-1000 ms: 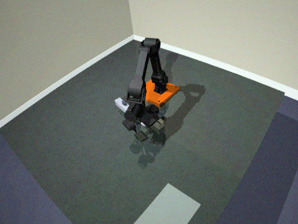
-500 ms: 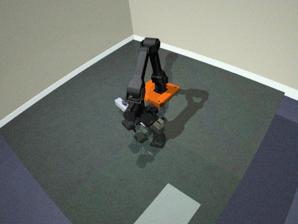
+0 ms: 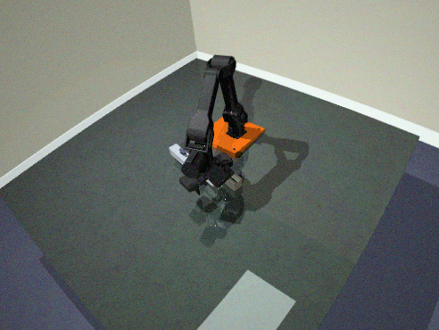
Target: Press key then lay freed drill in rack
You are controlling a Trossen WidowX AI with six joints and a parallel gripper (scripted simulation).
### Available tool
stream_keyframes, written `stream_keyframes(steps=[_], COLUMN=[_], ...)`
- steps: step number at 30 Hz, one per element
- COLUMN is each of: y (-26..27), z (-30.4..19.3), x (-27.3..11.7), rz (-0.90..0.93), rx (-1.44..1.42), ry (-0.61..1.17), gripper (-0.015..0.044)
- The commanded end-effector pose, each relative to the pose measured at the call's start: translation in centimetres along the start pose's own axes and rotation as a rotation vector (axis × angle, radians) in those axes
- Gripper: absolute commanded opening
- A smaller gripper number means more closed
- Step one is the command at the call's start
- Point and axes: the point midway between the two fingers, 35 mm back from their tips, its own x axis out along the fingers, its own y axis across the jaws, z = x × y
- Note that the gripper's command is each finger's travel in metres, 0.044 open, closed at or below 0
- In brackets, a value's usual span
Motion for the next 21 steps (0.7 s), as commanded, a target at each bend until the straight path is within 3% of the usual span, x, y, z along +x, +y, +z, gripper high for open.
stream_keyframes(steps=[1, 9, 21], y=[0.21, 0.32, 0.11], z=[-0.18, -0.28, -0.11], x=[0.16, 0.25, 0.10], rz=[0.003, 0.004, 0.000], rx=[-0.003, -0.003, 0.000], ry=[0.004, 0.004, 0.000], gripper=[0.0440, 0.0440, 0.0125])
